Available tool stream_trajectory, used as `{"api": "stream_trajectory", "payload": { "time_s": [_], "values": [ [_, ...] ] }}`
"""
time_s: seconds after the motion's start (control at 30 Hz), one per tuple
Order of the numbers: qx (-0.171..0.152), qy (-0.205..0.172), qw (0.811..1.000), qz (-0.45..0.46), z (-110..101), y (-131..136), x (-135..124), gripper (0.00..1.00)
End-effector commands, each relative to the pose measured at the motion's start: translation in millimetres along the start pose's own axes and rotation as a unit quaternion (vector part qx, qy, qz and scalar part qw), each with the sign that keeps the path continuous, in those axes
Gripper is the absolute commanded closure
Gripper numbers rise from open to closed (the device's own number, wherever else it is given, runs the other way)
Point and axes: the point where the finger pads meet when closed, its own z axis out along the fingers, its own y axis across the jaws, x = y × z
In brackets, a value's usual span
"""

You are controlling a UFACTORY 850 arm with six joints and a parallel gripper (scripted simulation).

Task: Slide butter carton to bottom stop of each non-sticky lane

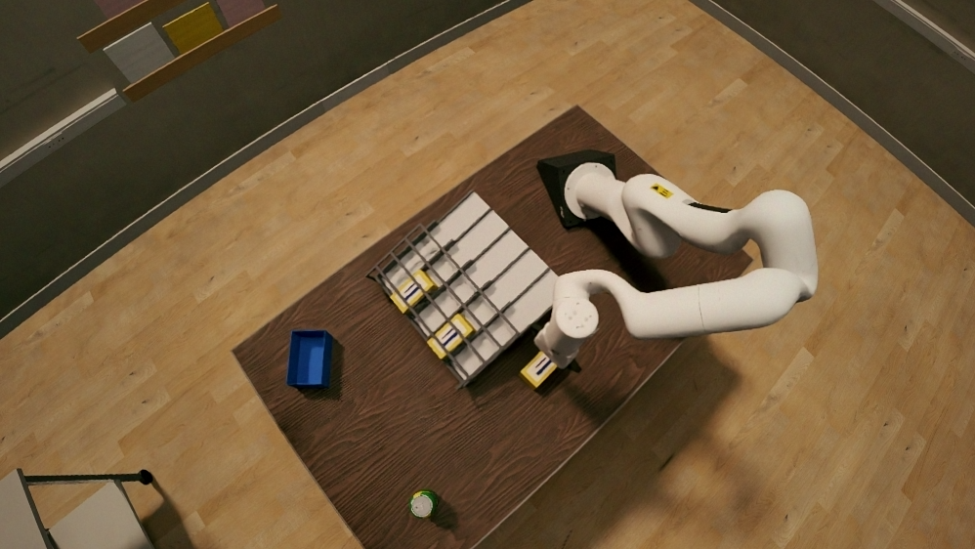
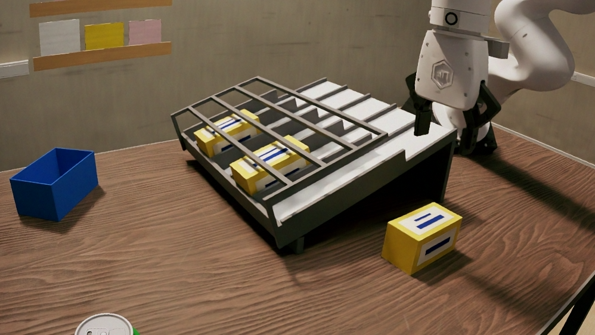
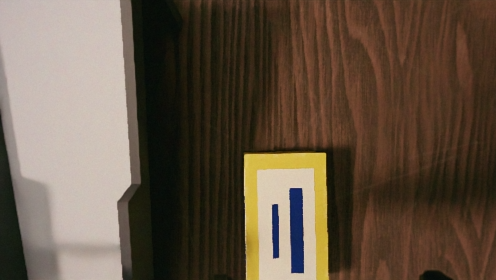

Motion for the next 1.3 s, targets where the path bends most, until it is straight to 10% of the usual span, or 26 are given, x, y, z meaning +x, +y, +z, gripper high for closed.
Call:
{"api": "stream_trajectory", "payload": {
  "time_s": [0.0,1.27],
  "values": [
    [0.0,0.0,1.0,0.0,15,0,0,0.1],
    [0.001,0.002,1.0,0.001,116,0,-1,0.1]
  ]
}}
